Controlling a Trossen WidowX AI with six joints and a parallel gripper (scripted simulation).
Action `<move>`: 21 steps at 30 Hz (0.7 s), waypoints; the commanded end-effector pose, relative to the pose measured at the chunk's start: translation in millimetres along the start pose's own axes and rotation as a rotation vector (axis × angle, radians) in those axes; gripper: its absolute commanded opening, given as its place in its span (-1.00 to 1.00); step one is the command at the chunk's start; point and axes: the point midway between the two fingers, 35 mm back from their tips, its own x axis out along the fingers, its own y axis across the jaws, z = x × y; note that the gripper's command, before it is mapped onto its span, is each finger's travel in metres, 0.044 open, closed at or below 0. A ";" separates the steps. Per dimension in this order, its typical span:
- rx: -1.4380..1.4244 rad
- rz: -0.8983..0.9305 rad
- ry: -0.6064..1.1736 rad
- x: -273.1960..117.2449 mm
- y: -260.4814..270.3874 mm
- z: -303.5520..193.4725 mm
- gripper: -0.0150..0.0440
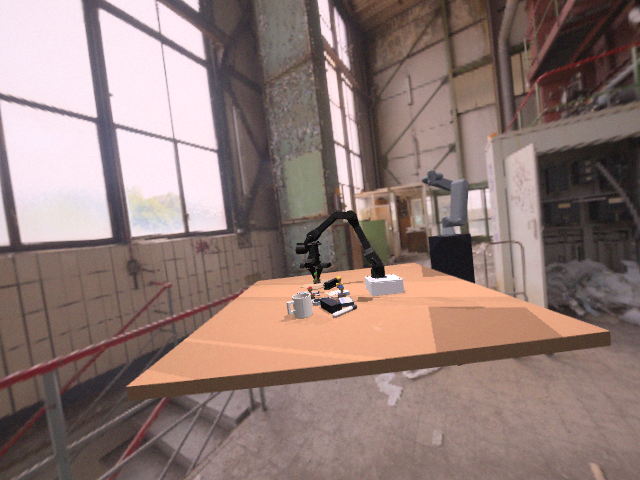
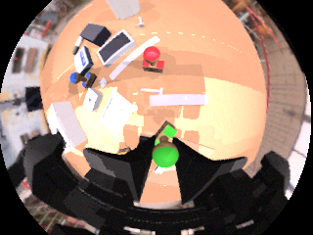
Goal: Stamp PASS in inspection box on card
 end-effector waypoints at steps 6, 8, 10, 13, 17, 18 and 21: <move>-0.005 0.006 0.000 17.5 0.8 -0.1 -0.49; -0.005 0.006 0.000 20.8 0.9 -0.2 -0.49; -0.005 0.006 0.000 24.0 1.1 -0.3 -0.49; -0.005 0.006 0.000 28.9 1.4 -0.4 -0.49; -0.005 0.006 0.000 35.4 2.0 -0.6 -0.49; -0.005 0.006 0.000 37.0 2.1 -0.6 -0.49; -0.005 0.006 0.000 41.8 2.7 -0.8 -0.49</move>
